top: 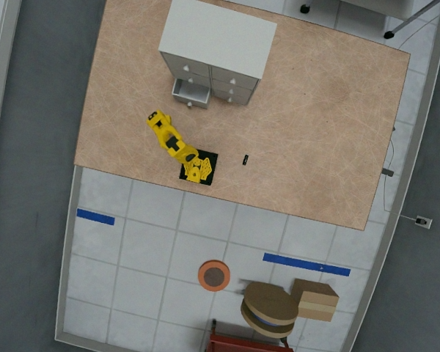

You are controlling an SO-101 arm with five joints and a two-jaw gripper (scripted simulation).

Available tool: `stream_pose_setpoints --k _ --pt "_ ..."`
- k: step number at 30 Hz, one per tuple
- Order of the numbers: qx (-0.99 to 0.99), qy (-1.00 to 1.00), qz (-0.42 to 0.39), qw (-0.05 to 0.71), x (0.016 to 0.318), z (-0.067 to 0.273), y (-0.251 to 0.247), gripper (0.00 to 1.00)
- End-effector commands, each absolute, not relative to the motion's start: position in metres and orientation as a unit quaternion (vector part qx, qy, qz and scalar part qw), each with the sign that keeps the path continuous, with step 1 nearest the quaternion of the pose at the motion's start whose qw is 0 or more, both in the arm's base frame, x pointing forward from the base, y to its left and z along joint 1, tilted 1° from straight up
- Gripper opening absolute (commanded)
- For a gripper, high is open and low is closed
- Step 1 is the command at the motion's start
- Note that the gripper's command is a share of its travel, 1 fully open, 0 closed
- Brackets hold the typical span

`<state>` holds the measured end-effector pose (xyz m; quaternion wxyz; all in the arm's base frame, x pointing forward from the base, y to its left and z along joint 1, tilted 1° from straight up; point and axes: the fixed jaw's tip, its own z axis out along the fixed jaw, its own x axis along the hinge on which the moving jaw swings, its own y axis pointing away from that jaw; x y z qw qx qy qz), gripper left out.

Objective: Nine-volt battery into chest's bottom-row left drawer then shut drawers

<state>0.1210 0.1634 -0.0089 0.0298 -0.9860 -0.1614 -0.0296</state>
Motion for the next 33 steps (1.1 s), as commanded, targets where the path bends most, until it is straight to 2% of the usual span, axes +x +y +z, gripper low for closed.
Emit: stream_pose_setpoints --k 1,5,33 --pt "-0.973 -0.228 -0.019 0.018 0.121 -0.021 0.166 0.3" --pt "-0.959 -0.284 -0.003 0.003 0.12 -0.035 0.163 0.3" --pt "-0.959 -0.284 -0.003 0.003 0.12 -0.035 0.163 0.3"
